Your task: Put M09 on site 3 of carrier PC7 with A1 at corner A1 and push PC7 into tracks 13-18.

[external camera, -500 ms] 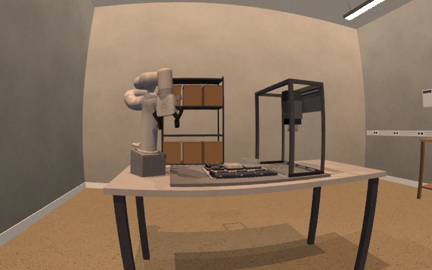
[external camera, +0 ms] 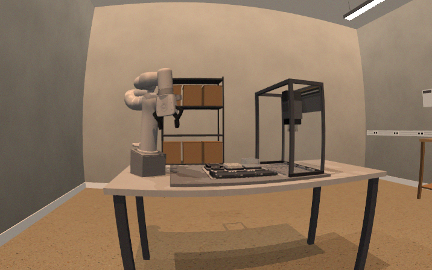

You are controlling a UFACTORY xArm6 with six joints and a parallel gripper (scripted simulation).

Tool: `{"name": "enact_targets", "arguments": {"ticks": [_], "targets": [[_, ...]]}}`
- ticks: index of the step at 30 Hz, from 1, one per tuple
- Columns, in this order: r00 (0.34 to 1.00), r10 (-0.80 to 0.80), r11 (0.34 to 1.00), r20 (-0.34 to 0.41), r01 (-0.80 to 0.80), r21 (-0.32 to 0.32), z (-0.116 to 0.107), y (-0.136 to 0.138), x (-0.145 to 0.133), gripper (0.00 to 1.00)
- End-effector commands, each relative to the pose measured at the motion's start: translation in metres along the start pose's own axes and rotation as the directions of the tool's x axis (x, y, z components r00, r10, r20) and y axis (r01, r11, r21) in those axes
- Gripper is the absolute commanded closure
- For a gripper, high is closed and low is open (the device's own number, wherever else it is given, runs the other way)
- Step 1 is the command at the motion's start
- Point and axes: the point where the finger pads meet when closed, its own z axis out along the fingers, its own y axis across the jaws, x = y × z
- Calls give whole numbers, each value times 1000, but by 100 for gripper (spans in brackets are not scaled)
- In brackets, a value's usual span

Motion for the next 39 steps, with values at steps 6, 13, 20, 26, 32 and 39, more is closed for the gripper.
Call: {"name": "enact_targets", "arguments": {"ticks": [6,13,20,26,32,39], "targets": [[1000,-14,1000,-1,14,6,-16,10,3,0],[999,-42,999,-7,42,27,-38,31,9,0],[997,-72,996,-9,73,46,-48,44,12,0],[996,-89,994,-10,89,55,-61,65,17,0],[994,-106,992,-10,106,64,-70,86,23,0],[992,-123,990,-10,124,71,-76,109,31,0]]}}
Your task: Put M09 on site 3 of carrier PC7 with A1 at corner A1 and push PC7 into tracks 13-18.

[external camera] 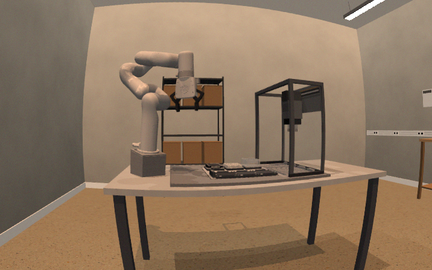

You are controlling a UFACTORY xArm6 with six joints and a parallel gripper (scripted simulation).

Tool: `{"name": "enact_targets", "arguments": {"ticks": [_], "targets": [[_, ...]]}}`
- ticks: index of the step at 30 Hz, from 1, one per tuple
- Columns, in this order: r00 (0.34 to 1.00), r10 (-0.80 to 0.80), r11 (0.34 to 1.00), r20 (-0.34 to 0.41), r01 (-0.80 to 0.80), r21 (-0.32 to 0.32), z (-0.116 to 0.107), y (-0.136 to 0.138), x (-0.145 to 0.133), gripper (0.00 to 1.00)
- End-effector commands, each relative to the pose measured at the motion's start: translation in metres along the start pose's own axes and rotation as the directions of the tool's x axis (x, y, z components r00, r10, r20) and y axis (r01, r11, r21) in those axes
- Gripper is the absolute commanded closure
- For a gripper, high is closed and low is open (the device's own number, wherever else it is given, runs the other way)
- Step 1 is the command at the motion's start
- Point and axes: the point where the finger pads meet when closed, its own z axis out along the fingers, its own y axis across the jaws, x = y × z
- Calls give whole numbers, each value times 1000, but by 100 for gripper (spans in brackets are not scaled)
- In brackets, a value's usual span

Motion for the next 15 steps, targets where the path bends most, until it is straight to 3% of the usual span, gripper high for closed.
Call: {"name": "enact_targets", "arguments": {"ticks": [1,15], "targets": [[1000,-12,1000,4,12,8,-7,20,4,0],[998,-68,997,11,68,29,-14,64,20,0]]}}
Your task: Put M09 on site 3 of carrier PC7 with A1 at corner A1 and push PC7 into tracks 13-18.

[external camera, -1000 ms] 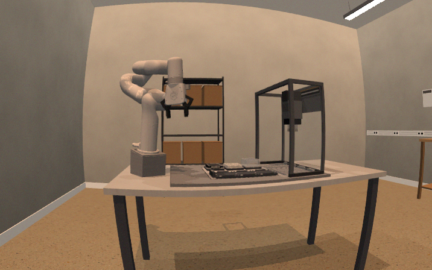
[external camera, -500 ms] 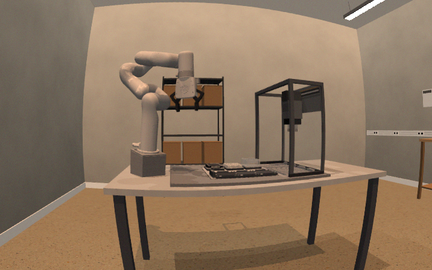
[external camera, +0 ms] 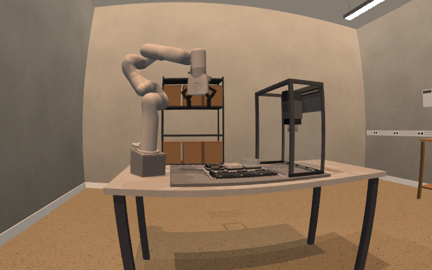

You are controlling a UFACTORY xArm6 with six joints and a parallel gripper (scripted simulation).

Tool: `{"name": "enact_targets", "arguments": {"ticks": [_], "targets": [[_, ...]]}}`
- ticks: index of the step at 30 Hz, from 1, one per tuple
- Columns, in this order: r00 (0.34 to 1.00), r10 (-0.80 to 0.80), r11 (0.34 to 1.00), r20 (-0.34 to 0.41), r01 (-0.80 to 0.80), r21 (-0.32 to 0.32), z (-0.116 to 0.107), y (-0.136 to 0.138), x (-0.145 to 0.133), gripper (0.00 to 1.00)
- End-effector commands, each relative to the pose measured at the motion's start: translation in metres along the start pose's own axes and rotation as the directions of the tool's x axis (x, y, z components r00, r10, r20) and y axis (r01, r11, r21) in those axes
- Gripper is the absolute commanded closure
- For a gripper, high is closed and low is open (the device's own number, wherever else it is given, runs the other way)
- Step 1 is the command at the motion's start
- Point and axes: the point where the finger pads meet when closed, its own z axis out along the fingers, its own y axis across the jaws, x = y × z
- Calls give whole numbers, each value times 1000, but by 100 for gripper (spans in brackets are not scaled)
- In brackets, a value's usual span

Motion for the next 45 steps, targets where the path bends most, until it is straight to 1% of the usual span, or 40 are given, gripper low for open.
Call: {"name": "enact_targets", "arguments": {"ticks": [1,4,6,7,11,14,16,20,21,25,27,28,31,33,41,45], "targets": [[1000,-20,1000,6,20,7,-3,16,5,0],[1000,-20,1000,6,20,6,-3,30,10,0],[1000,-20,1000,6,20,6,-4,32,11,0],[999,-40,999,9,40,12,-3,36,13,0],[999,-40,999,9,40,12,-3,54,22,0],[998,-61,998,13,61,17,-2,63,27,0],[998,-61,998,13,61,17,-2,63,27,0],[998,-61,998,13,61,17,0,77,36,0],[996,-82,996,17,82,21,1,81,39,0],[996,-82,996,16,82,21,4,97,50,0],[996,-82,996,16,82,21,4,99,52,0],[994,-104,994,20,103,25,5,103,55,0],[994,-104,994,20,103,24,9,114,65,0],[994,-104,994,20,103,24,9,114,65,0],[992,-126,992,24,125,27,19,141,91,0],[989,-149,989,28,148,30,24,150,102,0]]}}
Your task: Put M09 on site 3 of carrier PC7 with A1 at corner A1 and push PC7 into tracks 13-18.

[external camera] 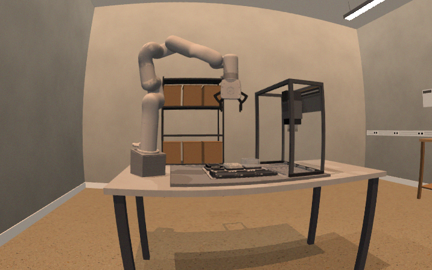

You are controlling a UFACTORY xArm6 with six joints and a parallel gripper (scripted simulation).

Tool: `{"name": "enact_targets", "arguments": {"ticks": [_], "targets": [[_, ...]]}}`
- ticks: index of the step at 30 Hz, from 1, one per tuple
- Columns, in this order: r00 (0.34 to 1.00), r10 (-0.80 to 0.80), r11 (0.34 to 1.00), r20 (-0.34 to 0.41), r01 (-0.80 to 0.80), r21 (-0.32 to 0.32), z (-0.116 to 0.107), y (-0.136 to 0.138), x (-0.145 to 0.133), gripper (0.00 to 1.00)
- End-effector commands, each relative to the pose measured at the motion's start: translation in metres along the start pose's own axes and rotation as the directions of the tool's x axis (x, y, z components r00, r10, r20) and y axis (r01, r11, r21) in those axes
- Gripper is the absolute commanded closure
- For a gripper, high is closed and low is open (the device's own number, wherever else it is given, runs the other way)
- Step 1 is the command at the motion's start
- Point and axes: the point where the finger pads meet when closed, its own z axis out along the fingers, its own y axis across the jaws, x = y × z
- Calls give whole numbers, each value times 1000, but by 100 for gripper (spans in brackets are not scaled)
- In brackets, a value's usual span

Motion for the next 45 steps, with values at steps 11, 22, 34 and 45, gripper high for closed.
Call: {"name": "enact_targets", "arguments": {"ticks": [11,22,34,45], "targets": [[999,-38,999,9,38,-1,17,44,41,0],[998,-61,998,13,61,-1,31,66,70,0],[994,-110,994,22,110,-2,53,91,115,0],[991,-134,991,26,134,-3,74,106,152,0]]}}
